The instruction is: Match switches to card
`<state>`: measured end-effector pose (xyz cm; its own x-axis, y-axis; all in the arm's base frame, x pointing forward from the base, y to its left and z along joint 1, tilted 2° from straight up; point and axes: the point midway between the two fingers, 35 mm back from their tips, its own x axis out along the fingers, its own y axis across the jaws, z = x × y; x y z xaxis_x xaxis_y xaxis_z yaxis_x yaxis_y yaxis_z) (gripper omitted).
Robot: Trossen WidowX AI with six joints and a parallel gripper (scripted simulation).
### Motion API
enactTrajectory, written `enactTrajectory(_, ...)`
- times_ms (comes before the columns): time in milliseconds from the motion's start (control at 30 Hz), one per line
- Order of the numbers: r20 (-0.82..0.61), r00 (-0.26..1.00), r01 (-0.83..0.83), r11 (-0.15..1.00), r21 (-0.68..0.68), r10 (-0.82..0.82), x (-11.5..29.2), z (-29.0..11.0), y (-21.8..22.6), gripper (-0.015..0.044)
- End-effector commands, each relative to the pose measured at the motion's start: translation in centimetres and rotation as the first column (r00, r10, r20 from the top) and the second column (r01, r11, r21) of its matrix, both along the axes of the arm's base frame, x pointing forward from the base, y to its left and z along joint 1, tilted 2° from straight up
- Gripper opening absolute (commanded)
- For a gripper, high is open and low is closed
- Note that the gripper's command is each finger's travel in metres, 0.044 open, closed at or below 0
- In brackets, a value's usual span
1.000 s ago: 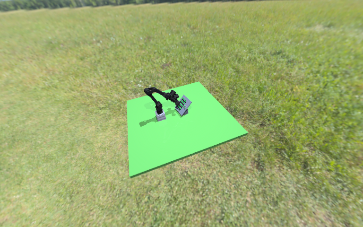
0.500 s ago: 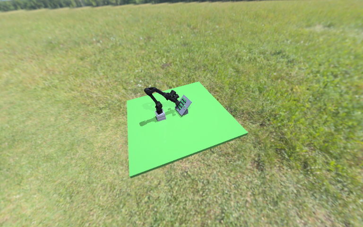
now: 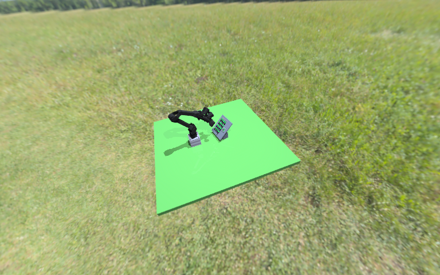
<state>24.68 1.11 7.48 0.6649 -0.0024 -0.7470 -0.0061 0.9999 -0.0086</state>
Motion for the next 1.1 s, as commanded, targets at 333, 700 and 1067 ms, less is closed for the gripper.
enactTrajectory(333,-0.001,1.0,0.002,1.0,-0.005,-0.002,-2.0,-0.2,-4.6,0.0)
enactTrajectory(700,0.028,1.0,0.002,1.0,-0.007,-0.002,-0.3,-2.7,-5.5,0.0)
enactTrajectory(1067,0.032,0.999,0.002,1.0,-0.006,-0.002,0.5,-3.7,-5.5,0.0)
